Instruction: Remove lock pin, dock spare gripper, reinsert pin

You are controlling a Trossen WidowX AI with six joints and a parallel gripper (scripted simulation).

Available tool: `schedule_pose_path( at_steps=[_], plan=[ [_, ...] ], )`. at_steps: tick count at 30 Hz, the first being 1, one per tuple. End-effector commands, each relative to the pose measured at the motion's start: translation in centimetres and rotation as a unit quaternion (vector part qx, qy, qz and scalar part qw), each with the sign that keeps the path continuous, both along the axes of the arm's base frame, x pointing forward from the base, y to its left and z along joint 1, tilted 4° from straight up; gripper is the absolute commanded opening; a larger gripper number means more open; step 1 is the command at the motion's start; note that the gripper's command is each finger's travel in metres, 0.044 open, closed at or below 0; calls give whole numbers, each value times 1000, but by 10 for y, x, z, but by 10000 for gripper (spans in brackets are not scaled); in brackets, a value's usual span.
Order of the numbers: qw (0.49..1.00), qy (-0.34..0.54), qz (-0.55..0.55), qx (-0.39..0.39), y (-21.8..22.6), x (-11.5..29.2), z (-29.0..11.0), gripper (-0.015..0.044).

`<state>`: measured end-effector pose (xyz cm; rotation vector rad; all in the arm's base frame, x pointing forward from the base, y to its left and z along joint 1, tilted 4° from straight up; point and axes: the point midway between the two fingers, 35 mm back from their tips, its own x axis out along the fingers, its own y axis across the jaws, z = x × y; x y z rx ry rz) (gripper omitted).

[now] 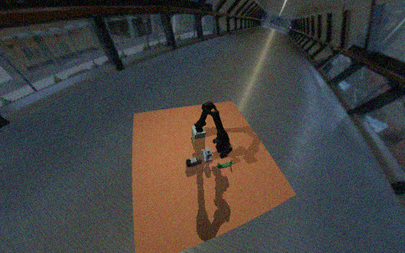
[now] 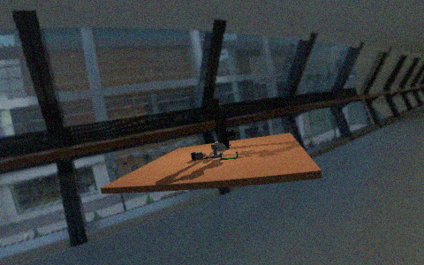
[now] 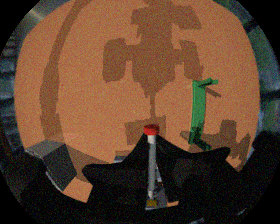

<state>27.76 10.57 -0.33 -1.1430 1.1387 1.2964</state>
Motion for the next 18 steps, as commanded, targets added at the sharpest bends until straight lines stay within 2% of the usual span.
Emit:
schedule_pose_path(
  at_steps=[1,18],
  plan=[
    [1000,0,-1,3,4,1,2,0],
    [1000,-2,0,2,16,0,1,0]
  ],
)
